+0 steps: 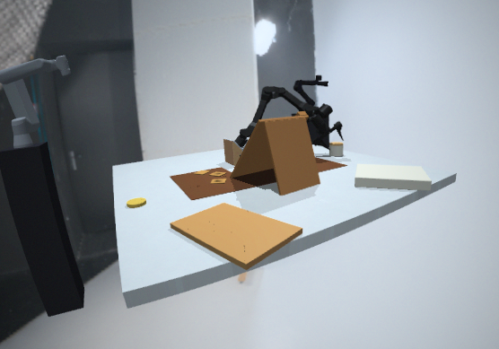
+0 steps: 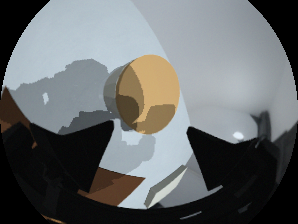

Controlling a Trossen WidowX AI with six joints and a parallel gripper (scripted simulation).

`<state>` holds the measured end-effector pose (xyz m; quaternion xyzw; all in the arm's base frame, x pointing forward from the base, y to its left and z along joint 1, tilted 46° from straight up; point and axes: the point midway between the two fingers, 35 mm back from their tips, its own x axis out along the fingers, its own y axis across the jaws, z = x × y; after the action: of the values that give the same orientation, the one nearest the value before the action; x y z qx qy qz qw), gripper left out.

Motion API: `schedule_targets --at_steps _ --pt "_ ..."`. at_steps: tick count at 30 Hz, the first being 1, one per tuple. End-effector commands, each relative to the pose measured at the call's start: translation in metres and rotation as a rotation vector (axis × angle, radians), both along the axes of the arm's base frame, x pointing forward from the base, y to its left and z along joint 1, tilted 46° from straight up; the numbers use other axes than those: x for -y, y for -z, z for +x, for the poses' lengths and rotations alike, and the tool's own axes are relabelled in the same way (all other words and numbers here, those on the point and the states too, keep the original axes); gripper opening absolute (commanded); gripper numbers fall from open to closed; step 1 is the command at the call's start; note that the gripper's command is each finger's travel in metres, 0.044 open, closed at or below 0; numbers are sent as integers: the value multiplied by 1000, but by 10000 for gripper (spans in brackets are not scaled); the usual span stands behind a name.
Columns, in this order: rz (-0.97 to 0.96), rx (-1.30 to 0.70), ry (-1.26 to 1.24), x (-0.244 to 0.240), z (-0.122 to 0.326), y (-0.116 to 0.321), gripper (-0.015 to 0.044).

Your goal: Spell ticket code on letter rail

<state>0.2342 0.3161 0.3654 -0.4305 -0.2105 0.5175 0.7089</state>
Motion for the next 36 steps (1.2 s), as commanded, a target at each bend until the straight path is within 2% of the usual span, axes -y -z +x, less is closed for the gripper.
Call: schedule_targets --at_steps 1,10,18,30,34,36 --pt "-46 2 93 29 38 13 440" --pt "-132 -24 301 110 108 42 440" --pt "-139 -206 513 201 144 77 440" --pt "-58 -498 865 352 146 132 440" --pt "-5 -572 947 364 139 136 440" --pt "68 -574 1019 386 140 129 440"
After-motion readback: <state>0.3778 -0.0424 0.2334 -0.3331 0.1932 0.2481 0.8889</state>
